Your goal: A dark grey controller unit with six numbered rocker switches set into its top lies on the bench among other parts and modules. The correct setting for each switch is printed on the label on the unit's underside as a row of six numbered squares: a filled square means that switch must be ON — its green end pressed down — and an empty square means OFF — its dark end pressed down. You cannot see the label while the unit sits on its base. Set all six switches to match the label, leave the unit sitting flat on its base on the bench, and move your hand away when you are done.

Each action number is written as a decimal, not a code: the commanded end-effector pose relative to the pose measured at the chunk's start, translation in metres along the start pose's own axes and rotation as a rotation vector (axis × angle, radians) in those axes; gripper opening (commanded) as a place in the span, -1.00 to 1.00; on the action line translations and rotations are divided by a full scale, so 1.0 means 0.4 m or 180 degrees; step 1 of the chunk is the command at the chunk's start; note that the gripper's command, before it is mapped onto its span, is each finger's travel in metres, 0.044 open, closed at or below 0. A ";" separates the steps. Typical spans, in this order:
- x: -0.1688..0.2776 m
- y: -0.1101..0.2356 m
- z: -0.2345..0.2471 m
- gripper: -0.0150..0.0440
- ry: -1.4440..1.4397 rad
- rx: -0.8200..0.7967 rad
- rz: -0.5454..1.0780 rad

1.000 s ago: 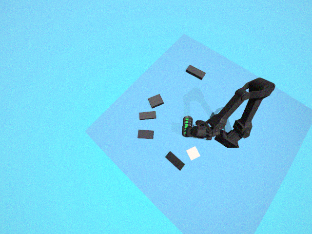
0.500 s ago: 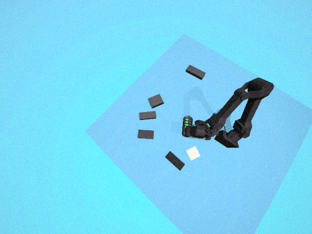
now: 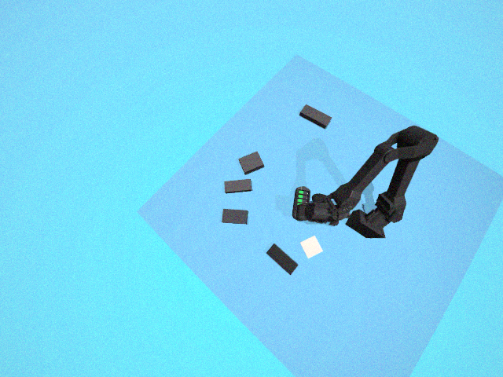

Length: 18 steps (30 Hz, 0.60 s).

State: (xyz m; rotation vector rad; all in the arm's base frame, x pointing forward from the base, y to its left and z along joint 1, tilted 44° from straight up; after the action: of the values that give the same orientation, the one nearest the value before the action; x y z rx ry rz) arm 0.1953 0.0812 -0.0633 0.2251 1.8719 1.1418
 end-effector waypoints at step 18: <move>-0.011 -0.013 0.065 -0.49 -0.0033 -0.0049 -0.0012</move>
State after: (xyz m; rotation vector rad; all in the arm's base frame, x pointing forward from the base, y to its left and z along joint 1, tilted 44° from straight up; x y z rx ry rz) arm 0.2113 0.0888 -0.0688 0.2236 1.8716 1.1455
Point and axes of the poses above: the point midway between the two fingers, 35 mm back from their tips, its own y axis back along the fingers, its own z axis across the jaws, x = y × z, the point moved 6 cm from there along y, back along the fingers, and after that the axes turned 7 degrees about y, right-handed, at the moved point
